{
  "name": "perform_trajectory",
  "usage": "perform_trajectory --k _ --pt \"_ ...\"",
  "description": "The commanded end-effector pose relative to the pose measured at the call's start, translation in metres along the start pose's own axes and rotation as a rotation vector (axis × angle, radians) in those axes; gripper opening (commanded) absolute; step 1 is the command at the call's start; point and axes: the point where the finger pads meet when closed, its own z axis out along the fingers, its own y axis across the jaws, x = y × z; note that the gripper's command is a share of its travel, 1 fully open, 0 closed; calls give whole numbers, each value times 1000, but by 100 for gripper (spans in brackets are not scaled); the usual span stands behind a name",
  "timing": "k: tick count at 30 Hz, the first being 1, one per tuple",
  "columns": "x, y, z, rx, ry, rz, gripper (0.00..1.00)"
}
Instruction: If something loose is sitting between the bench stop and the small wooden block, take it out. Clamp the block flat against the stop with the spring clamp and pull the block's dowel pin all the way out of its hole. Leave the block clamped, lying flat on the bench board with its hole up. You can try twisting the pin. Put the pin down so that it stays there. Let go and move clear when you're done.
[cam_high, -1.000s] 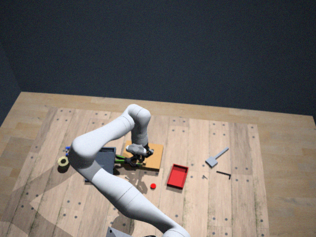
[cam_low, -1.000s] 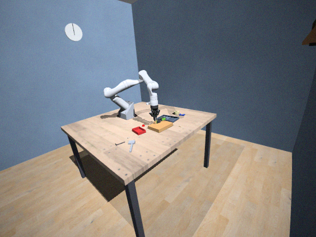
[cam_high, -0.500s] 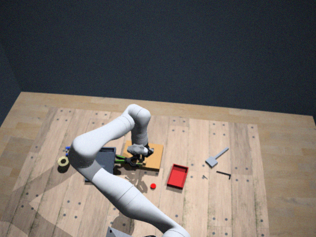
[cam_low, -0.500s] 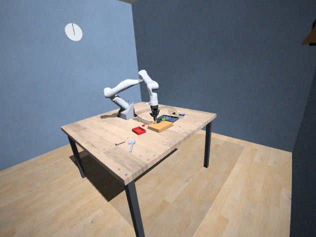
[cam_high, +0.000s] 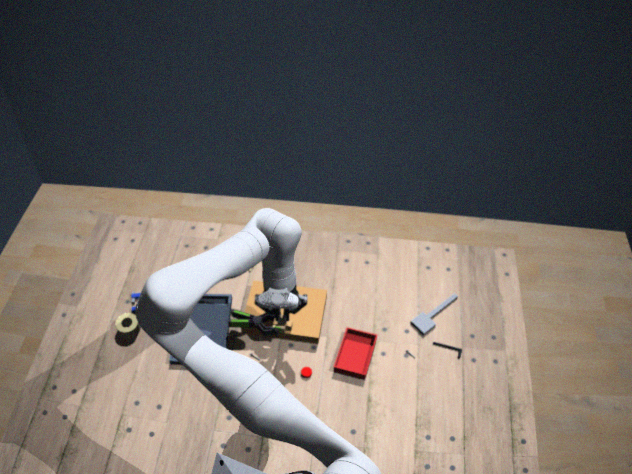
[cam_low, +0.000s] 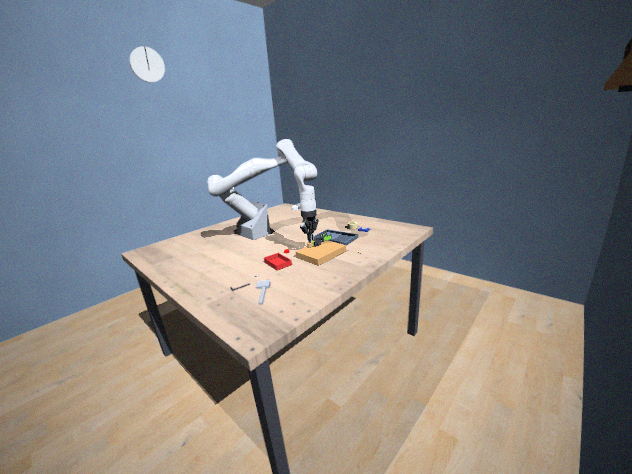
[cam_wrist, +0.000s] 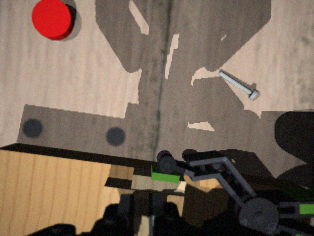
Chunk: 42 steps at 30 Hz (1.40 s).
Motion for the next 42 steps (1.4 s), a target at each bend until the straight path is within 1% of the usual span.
perform_trajectory --k 1,42 --pt "-1 0 -2 -1 -4 -23 10" --pt "-1 0 -2 0 -4 -309 10"
